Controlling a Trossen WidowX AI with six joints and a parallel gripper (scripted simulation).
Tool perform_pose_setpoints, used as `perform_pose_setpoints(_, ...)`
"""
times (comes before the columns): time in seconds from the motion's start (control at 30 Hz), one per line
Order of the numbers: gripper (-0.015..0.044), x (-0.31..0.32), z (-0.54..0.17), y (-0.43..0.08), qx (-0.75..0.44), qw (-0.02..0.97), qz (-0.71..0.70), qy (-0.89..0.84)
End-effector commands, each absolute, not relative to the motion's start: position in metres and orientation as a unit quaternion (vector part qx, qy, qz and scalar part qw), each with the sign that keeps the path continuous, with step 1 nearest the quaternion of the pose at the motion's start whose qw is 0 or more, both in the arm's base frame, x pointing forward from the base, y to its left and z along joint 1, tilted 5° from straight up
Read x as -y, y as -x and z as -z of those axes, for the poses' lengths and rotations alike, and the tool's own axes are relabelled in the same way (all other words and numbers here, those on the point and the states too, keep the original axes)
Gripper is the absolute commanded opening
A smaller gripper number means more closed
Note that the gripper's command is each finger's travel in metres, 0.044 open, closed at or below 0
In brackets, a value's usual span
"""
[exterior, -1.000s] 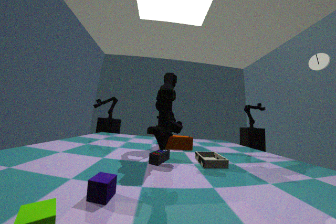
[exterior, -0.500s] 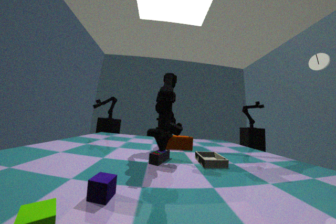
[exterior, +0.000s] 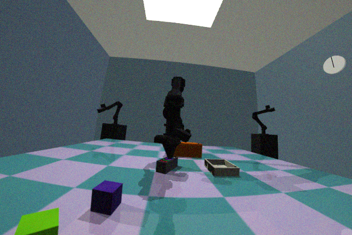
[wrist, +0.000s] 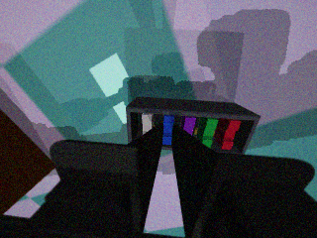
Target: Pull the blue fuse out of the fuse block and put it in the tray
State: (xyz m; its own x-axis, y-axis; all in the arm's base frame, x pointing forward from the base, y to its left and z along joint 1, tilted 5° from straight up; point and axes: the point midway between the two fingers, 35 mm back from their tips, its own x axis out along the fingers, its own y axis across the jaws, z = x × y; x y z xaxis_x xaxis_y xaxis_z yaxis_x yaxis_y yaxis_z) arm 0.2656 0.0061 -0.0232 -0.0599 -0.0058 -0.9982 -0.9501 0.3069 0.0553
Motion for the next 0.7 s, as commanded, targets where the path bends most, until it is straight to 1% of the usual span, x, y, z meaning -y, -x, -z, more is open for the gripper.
perform_pose_setpoints(0.0,0.0000,-0.0061,0.0224,-0.2658,-0.590,0.553,-0.427,0.405)
perform_pose_setpoints(0.67,0.0000,-0.0061,0.0128,-0.2669,-0.590,0.553,-0.427,0.406)
